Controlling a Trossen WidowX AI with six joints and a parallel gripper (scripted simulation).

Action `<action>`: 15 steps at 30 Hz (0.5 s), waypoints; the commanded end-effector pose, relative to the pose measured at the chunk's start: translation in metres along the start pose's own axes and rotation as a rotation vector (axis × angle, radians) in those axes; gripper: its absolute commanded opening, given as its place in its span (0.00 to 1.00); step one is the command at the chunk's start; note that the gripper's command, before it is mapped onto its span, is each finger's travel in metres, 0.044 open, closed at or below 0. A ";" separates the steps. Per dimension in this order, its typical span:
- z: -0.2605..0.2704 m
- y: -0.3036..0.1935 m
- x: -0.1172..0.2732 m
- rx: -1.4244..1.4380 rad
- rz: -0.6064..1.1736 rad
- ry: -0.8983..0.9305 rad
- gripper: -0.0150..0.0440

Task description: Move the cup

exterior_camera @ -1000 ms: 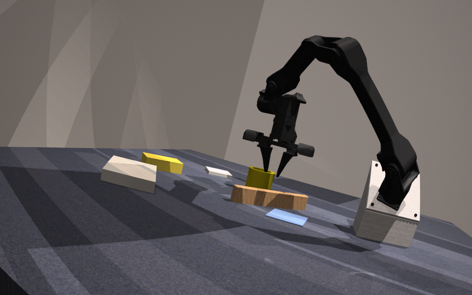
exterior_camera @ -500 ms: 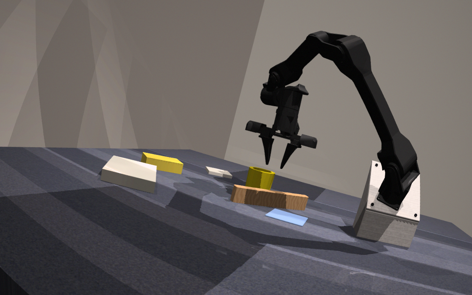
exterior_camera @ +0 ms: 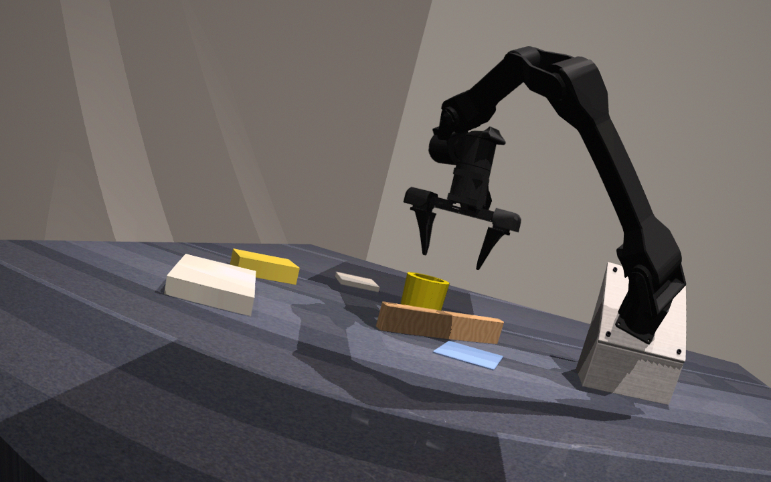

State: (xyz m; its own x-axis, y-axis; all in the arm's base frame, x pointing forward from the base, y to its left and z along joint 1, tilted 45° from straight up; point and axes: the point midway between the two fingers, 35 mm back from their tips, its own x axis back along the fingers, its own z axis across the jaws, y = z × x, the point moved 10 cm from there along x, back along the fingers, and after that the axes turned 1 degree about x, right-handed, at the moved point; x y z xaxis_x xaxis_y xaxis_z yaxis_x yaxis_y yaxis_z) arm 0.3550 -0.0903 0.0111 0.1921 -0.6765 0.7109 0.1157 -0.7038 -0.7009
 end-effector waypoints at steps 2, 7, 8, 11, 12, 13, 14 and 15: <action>0.001 0.000 0.021 0.008 -0.011 0.005 1.00; 0.000 -0.001 0.041 0.010 -0.013 0.005 1.00; 0.000 -0.001 0.044 0.010 -0.013 0.005 1.00; 0.000 -0.002 0.046 0.011 -0.014 0.005 1.00; -0.001 -0.001 0.042 0.005 -0.009 0.009 1.00; -0.001 -0.001 0.042 0.005 -0.009 0.009 1.00; -0.001 -0.001 0.042 0.005 -0.009 0.009 1.00; -0.001 -0.001 0.042 0.005 -0.009 0.009 1.00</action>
State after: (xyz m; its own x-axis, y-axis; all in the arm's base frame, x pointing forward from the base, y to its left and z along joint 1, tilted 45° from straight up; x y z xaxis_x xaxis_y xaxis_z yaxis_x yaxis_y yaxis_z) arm 0.3627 -0.1186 0.0425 0.1824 -0.6721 0.7176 0.1231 -0.7085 -0.6949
